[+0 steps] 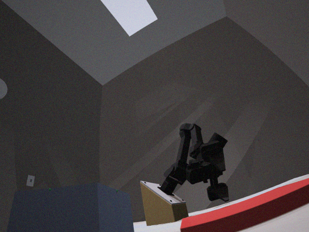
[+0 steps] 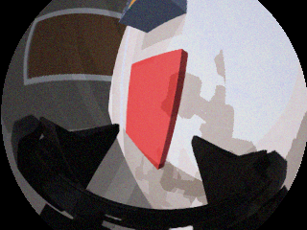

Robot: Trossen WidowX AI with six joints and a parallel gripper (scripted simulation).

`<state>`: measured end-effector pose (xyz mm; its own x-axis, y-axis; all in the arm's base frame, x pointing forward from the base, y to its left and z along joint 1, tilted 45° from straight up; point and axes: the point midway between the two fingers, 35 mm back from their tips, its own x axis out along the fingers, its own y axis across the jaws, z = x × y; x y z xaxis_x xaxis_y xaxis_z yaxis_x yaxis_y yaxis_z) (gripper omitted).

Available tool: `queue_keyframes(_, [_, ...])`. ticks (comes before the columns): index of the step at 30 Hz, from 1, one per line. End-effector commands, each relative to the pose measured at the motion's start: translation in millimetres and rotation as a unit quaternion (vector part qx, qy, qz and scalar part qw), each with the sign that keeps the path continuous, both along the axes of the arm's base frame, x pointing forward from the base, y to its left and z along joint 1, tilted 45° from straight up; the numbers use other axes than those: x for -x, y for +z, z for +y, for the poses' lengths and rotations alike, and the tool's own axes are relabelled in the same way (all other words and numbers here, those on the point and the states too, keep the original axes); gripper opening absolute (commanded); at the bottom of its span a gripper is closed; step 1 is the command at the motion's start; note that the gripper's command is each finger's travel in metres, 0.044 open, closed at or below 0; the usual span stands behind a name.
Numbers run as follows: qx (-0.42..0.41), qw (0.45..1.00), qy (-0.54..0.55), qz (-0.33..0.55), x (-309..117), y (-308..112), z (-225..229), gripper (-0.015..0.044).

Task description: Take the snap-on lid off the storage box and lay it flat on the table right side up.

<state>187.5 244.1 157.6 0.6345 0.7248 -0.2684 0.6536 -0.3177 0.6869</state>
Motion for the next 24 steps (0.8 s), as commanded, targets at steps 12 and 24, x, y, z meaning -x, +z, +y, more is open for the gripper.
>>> queue_keyframes(12, [0.001, 1.000, -0.002, 0.003, 18, -2, -10, 0.0440])
queue_keyframes(24, [0.001, 1.000, -0.002, 0.002, 23, 13, -29, 0.0440])
